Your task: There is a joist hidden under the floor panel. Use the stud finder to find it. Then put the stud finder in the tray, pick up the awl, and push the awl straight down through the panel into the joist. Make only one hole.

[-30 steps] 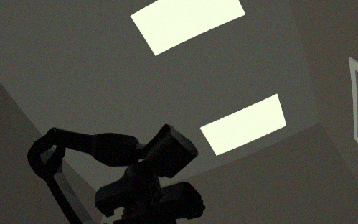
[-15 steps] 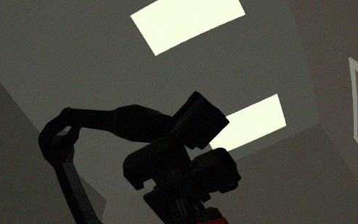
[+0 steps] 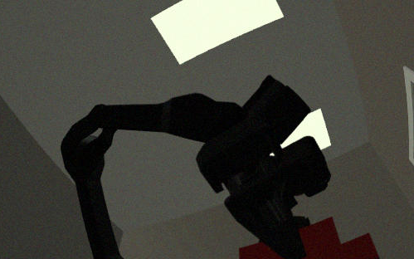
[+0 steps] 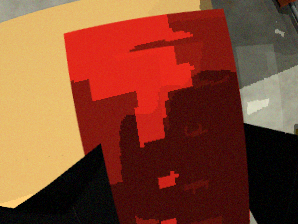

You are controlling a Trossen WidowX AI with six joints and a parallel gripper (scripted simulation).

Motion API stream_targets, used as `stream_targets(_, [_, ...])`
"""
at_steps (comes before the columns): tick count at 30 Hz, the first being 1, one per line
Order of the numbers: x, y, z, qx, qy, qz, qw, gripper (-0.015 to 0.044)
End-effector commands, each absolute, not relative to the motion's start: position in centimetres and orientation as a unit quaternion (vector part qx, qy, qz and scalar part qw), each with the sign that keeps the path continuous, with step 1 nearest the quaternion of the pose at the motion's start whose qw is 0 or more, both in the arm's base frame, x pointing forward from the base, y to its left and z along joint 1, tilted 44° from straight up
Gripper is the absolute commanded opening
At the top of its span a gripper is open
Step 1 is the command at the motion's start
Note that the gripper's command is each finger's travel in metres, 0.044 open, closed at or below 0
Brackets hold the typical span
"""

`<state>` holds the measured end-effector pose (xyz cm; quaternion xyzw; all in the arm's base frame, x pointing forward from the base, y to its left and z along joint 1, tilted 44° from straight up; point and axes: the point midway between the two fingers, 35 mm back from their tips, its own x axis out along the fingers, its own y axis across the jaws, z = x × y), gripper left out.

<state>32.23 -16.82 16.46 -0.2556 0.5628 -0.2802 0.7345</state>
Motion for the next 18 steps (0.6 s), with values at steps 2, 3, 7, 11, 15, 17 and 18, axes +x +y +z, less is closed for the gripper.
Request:
stream_targets(2, [33.8,-17.3,16.8,-0.252,0.556,-0.288,0.737,0.0000])
stream_targets(3, [33.8,-17.3,16.8,-0.252,0.556,-0.288,0.737,0.0000])
stream_targets(7, [33.8,-17.6,16.5,-0.252,0.556,-0.288,0.737,0.0000])
stream_targets(11, [33.8,-18.2,15.9,-0.252,0.557,-0.288,0.737,0.0000])
stream_targets(15, [33.8,-18.8,15.3,-0.252,0.557,-0.288,0.737,0.0000])
stream_targets(17, [33.8,-19.1,15.0,-0.252,0.557,-0.288,0.737,0.0000])
stream_targets(18, [33.8,-19.3,14.8,-0.252,0.557,-0.288,0.737,0.0000])
